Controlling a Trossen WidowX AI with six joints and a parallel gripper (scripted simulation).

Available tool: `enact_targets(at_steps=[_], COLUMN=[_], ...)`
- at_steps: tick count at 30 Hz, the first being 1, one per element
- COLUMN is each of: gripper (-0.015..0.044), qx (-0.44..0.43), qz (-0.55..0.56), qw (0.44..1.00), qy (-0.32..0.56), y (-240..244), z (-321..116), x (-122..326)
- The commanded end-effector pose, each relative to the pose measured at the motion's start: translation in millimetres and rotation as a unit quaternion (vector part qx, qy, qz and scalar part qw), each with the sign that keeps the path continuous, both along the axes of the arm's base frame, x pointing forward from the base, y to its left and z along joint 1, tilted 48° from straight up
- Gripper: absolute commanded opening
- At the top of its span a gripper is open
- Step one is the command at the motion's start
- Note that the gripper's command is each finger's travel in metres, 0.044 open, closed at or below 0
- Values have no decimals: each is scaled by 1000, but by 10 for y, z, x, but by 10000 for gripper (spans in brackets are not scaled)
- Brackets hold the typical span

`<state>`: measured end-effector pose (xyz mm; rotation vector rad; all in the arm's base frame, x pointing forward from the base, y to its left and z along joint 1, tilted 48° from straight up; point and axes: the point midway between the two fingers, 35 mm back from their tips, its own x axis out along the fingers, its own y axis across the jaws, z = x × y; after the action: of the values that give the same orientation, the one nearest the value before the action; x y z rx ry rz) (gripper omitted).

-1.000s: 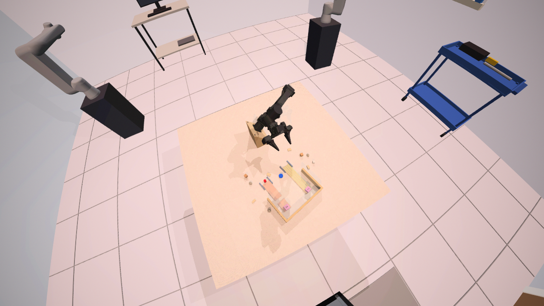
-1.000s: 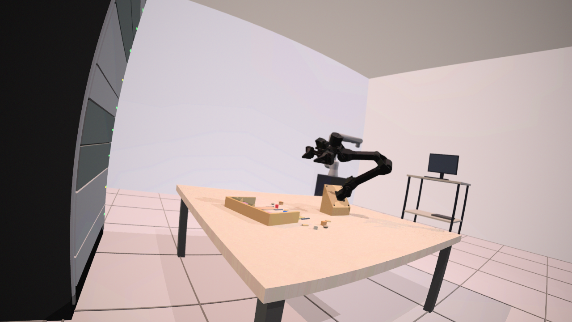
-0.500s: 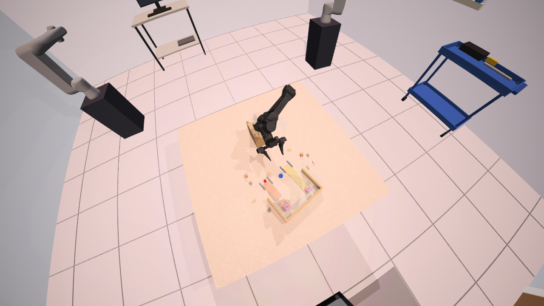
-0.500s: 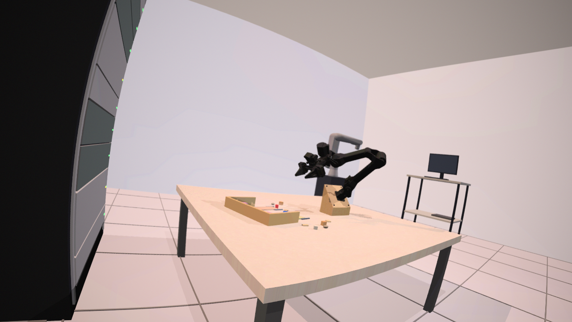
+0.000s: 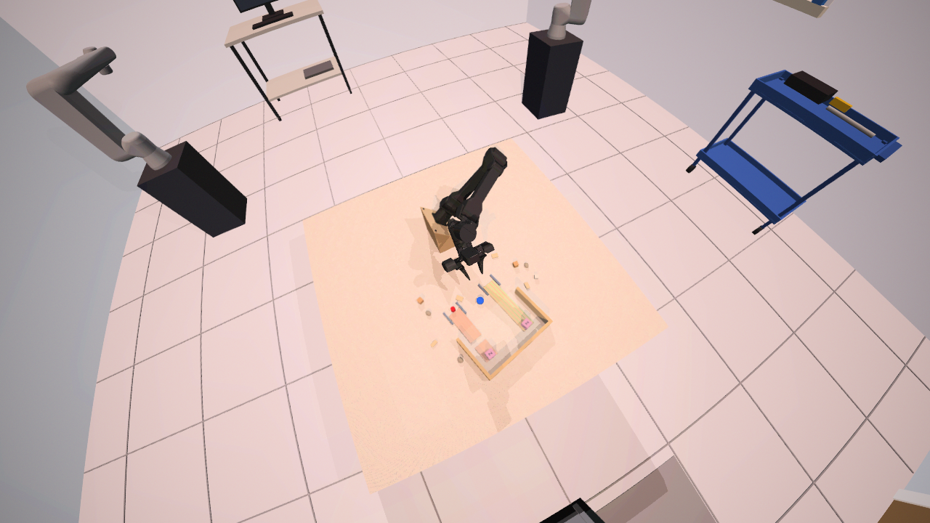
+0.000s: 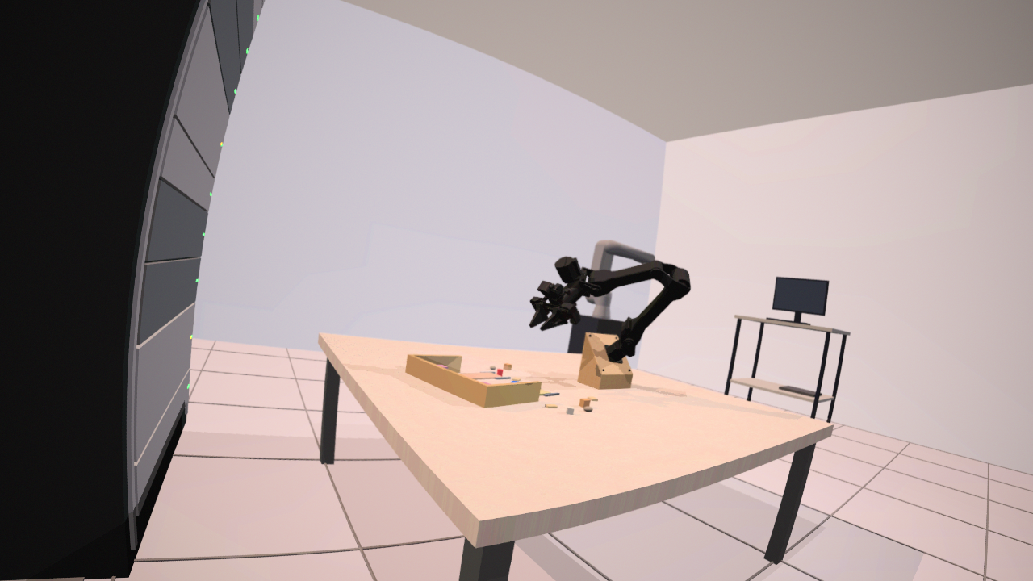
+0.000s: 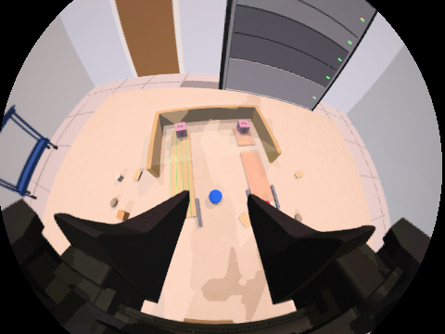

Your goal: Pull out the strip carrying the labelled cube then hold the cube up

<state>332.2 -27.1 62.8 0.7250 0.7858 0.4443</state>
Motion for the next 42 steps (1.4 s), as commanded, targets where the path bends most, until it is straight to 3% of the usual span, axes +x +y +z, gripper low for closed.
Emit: enact_targets(at_steps=[1, 7, 13, 42], gripper=[137, 0, 0, 0], qx=[-24, -46, -57, -58], qz=[93, 234, 342, 343], qw=[994, 963, 922, 921], qy=[55, 126, 172, 173], y=[284, 785, 1157, 1326], z=[-85, -97, -42, -209], x=[173, 217, 157, 188])
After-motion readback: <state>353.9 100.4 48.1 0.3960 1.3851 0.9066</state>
